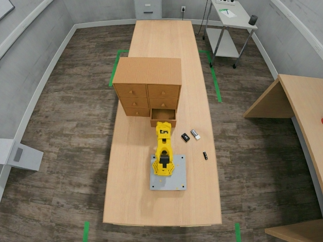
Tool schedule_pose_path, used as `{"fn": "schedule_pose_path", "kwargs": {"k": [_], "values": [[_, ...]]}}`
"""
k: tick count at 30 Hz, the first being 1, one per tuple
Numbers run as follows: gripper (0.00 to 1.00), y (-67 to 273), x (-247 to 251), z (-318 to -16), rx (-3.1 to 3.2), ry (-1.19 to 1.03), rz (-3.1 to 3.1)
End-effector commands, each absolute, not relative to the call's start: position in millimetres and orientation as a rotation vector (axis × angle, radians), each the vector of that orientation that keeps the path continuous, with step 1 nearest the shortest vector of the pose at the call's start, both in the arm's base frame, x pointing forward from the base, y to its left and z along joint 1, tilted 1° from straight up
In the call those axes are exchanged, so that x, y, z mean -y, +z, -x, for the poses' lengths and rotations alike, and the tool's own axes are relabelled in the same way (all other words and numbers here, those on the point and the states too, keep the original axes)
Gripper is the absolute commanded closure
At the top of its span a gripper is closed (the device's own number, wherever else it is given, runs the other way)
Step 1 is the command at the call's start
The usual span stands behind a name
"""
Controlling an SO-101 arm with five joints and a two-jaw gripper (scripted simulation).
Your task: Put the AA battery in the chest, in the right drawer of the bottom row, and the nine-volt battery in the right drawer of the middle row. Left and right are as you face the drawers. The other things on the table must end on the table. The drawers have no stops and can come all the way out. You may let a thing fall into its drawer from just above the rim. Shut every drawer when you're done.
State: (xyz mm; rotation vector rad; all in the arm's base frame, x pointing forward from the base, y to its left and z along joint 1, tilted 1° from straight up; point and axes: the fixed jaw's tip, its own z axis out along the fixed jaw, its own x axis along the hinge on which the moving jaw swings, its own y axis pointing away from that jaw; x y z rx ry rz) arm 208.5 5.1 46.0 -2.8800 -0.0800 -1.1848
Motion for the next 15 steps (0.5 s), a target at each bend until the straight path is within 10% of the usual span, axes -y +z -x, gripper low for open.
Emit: {"fn": "schedule_pose_path", "kwargs": {"k": [1,15], "values": [[0.79,58,-6,-207,0.07,-1.178,2.875],[0.79,82,-6,-192,0.063,-1.123,2.894]]}}
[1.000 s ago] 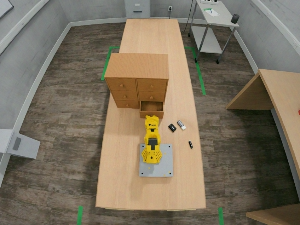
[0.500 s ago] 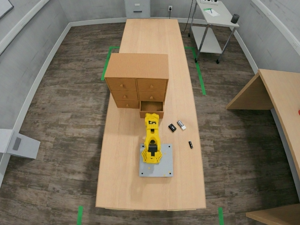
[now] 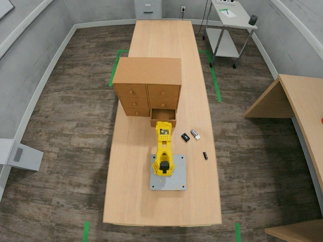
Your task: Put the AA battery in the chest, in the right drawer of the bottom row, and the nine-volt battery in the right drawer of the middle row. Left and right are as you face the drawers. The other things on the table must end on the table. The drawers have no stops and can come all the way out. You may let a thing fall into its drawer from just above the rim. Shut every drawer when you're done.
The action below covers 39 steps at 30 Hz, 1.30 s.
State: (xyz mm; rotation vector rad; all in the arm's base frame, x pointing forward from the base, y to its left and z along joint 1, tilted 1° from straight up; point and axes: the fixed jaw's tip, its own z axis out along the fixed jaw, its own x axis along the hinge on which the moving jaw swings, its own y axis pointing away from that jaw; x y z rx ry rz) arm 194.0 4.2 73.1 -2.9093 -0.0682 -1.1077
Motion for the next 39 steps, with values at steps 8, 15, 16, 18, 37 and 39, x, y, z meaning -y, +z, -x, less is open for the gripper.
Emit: {"fn": "schedule_pose_path", "kwargs": {"k": [8,15,16,18,37,39], "values": [[0.79,97,-5,-176,0.058,-1.087,2.907],[0.79,101,-4,-169,0.056,-1.074,2.911],[0.79,101,-4,-169,0.056,-1.074,2.911],[0.79,101,-4,-169,0.056,-1.074,2.911],[0.79,101,-4,-169,0.056,-1.074,2.911],[0.79,101,-4,-169,0.056,-1.074,2.911]]}}
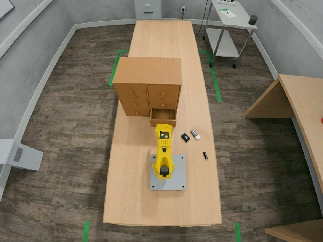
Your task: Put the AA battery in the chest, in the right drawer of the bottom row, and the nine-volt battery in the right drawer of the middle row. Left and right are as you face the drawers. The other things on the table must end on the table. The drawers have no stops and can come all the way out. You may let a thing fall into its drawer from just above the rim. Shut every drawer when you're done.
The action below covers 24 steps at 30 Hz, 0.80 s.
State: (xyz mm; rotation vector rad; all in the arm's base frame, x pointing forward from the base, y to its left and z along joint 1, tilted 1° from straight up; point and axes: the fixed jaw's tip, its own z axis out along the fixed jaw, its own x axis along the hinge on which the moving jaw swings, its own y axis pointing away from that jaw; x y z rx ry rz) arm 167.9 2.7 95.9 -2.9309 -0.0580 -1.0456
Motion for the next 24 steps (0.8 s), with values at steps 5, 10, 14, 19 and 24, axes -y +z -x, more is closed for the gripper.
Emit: {"fn": "schedule_pose_path", "kwargs": {"k": [5,10,14,19,24], "values": [[0.79,101.2,-4.4,-168.8,0.056,-1.074,2.911],[0.79,101.2,-4.4,-168.8,0.056,-1.074,2.911],[0.79,100.9,-4.1,-168.5,-0.017,-1.067,2.897],[0.79,100.3,-3.6,-167.8,-0.197,-1.047,2.854],[0.79,99.7,-3.1,-167.1,-0.371,-1.024,2.802]]}}
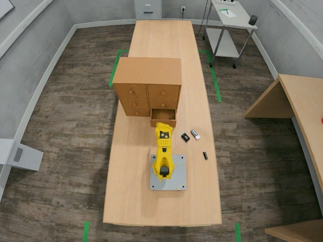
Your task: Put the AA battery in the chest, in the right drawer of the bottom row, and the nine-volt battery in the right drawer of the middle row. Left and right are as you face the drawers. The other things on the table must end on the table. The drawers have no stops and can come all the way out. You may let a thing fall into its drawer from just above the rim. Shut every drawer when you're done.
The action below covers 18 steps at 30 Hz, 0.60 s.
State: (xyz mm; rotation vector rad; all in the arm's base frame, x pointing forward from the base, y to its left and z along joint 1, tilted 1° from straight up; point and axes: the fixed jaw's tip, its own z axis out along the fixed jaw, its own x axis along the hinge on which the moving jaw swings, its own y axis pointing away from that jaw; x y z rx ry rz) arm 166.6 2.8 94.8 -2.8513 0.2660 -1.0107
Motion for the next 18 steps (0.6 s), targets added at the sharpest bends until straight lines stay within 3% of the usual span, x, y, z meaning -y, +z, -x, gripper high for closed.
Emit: {"fn": "schedule_pose_path", "kwargs": {"k": [1,18], "values": [[0.79,99.6,-3.0,-167.0,-0.406,-1.019,2.79],[0.79,98.0,-2.5,-165.0,-0.891,-0.933,2.575]]}}
